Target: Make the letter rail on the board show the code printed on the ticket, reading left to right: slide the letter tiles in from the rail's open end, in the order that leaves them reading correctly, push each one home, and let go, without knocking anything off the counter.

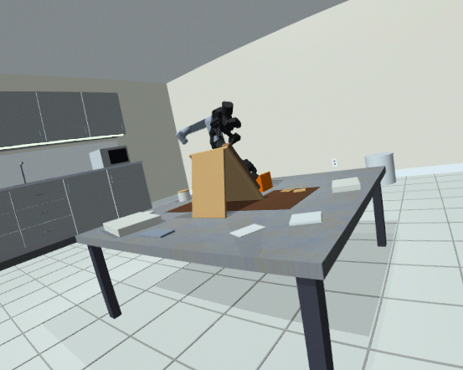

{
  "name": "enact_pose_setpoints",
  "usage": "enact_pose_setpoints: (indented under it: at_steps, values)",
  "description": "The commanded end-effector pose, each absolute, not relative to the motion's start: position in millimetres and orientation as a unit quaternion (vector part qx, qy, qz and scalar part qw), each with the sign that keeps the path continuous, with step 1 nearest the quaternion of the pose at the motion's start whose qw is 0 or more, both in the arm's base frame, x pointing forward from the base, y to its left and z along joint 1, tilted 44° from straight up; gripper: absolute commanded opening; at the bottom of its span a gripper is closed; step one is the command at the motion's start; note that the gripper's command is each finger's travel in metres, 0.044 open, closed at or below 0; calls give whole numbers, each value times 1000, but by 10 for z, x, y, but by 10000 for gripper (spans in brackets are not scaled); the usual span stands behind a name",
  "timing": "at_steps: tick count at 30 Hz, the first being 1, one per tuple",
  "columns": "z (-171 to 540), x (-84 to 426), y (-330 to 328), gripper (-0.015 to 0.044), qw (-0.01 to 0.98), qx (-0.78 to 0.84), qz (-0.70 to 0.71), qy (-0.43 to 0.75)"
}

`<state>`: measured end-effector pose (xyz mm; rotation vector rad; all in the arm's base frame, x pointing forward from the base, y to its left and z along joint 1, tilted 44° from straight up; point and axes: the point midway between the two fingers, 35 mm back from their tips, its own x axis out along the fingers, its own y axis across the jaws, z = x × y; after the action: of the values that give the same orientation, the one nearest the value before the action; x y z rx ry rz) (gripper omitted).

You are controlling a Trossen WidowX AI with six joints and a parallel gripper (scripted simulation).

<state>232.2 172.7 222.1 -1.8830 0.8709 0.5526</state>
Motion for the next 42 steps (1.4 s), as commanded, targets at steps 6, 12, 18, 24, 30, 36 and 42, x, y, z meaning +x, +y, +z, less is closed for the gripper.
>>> enact_pose_setpoints:
  at_steps: [6, 12, 18, 24, 30, 36, 42]
  values:
    - [2222, 2329, 1700, 414, 474, -773, 225, 357]
    - [2091, 2507, 897, 340, 524, -699, 149, 464]
    - [1892, 2394, 24, 340, 567, -592, 49, 571]
    - [1640, 1985, -701, 340, 589, -463, -65, 659]
    - [1474, 1564, -1109, 340, 589, -363, -151, 706]
    - [1482, 1551, -1131, 340, 589, -360, -153, 707]
    - [1486, 1551, -1149, 340, 589, -360, -153, 707]
